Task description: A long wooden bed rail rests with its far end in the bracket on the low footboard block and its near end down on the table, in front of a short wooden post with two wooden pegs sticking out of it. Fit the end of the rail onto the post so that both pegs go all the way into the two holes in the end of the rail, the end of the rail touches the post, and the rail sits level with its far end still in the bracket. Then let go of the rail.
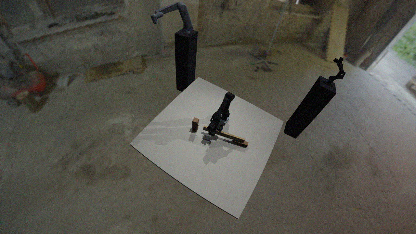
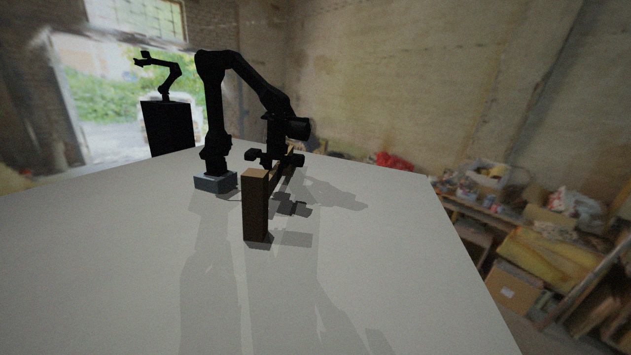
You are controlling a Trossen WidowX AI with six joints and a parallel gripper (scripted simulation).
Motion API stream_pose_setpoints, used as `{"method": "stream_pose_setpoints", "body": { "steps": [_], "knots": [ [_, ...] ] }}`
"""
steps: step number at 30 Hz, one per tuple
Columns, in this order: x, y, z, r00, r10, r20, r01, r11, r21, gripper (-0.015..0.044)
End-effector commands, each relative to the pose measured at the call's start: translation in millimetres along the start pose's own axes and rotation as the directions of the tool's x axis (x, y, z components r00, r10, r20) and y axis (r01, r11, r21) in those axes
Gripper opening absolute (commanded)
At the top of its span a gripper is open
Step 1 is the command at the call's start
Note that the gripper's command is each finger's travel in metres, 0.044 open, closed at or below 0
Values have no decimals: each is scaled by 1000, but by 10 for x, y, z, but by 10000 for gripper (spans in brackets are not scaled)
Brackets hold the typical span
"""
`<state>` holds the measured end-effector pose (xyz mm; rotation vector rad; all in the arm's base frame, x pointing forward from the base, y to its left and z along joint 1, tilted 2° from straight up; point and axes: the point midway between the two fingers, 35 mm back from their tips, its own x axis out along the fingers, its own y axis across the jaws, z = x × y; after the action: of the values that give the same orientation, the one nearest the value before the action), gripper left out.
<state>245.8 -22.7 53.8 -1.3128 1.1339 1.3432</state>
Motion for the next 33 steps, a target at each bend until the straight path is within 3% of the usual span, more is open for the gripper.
{"method": "stream_pose_setpoints", "body": {
  "steps": [1, 33],
  "knots": [
    [-13, -16, -1, 1000, -4, 0, 4, 1000, -1, 0],
    [-16, -20, -7, 1000, -4, 0, 4, 1000, -1, 0]
  ]
}}
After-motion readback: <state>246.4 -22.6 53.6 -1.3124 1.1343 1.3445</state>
